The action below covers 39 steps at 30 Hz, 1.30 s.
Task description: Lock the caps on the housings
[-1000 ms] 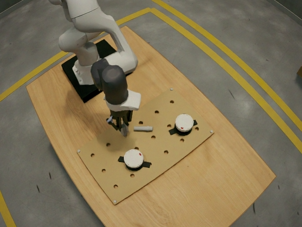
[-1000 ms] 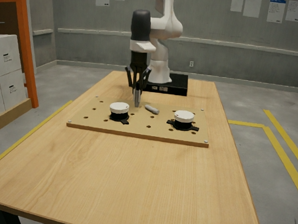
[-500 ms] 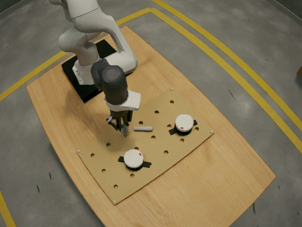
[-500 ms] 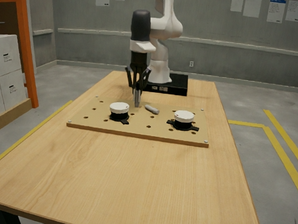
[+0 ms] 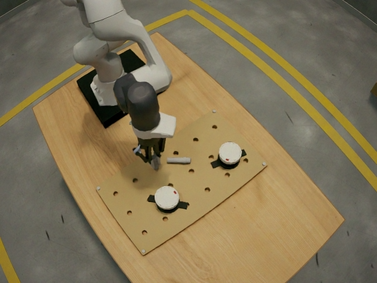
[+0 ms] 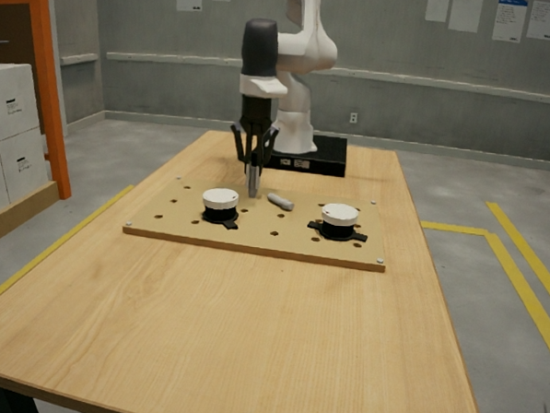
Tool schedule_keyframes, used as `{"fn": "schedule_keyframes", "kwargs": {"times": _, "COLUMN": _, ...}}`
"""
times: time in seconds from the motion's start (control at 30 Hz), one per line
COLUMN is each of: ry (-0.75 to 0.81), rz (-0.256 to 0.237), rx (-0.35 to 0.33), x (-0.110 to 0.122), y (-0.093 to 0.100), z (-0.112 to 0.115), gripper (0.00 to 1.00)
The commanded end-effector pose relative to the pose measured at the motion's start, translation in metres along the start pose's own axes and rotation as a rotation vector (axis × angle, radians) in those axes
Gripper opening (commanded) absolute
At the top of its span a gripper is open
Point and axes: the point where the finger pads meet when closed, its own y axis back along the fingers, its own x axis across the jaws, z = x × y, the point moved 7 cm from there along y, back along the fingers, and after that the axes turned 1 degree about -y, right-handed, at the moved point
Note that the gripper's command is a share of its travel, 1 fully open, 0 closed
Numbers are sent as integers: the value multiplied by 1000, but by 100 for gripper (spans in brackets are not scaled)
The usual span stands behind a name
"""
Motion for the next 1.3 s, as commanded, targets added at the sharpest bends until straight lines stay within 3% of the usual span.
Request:
{"fn": "schedule_keyframes", "kwargs": {"times": 0.0, "ry": 6, "rz": -2, "rx": 6, "x": -2, "y": 0, "z": -2, "gripper": 10}}
{"fn": "schedule_keyframes", "kwargs": {"times": 1.27, "ry": 6, "rz": -2, "rx": 6, "x": -2, "y": -5, "z": -2, "gripper": 10}}
